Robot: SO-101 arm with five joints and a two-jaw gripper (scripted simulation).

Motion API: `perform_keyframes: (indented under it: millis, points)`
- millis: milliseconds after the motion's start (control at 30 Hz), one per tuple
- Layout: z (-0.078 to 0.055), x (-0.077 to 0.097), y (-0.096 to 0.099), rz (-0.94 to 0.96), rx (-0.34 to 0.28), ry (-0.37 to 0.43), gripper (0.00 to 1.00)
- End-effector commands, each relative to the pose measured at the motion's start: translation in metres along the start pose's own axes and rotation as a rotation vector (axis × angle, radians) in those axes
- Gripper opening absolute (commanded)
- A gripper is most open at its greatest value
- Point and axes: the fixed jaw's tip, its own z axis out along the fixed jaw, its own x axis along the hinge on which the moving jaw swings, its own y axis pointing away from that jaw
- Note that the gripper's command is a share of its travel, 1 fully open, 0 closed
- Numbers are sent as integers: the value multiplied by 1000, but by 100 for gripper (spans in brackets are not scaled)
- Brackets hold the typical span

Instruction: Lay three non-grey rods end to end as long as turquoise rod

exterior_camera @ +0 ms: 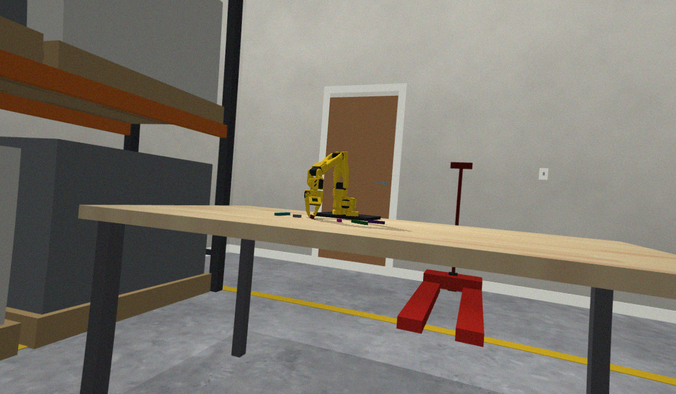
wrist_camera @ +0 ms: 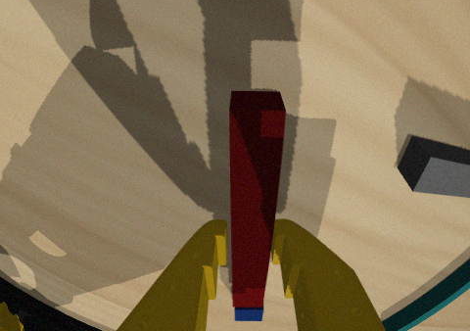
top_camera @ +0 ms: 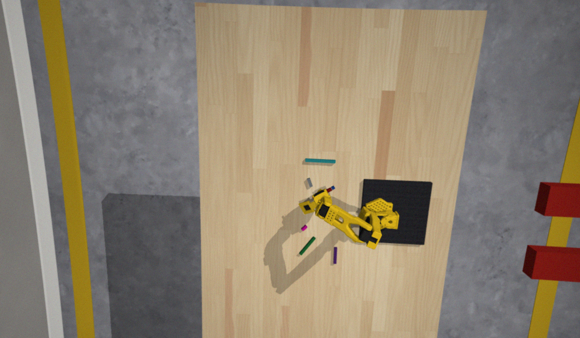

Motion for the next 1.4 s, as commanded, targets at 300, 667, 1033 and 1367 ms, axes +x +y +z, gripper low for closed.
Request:
perform_keyframes:
  millis: [300,667,1033,1367]
  points:
    - [4,3,3,-1,-20,15,0]
    - [4,3,3,-1,-20,15,0]
    - [4,3,3,-1,-20,15,0]
    - [1,3,3,-1,-21,15,0]
